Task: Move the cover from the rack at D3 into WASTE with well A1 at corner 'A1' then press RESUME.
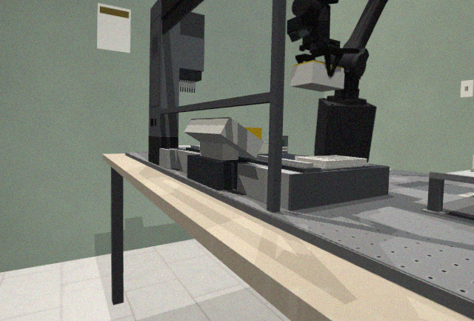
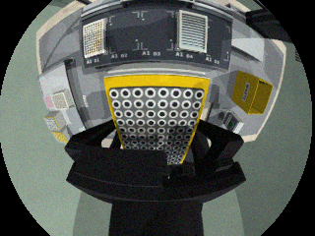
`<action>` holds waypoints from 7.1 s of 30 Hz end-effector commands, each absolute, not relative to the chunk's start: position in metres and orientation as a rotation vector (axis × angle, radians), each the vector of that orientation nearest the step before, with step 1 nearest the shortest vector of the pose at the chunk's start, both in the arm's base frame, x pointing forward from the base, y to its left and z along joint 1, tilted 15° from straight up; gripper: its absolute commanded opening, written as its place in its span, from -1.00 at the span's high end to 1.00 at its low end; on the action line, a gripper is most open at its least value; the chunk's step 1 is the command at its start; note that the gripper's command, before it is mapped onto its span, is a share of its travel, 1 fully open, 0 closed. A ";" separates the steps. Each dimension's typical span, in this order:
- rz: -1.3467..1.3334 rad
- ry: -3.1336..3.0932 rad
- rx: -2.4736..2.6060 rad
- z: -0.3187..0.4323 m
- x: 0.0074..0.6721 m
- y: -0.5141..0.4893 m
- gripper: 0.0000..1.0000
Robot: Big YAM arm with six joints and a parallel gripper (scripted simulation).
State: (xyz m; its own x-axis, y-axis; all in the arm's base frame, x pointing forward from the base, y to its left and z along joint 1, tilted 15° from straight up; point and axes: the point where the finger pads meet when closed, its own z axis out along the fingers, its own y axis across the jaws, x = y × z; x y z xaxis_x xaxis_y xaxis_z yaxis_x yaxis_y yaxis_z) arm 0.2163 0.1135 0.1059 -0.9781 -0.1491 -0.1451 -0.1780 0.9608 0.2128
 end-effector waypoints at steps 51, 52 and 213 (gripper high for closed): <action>0.348 2.922 -0.256 0.157 0.395 0.141 1.00; 0.348 2.922 -0.256 0.157 0.395 0.141 1.00; 0.334 2.994 -0.235 0.016 0.389 0.165 1.00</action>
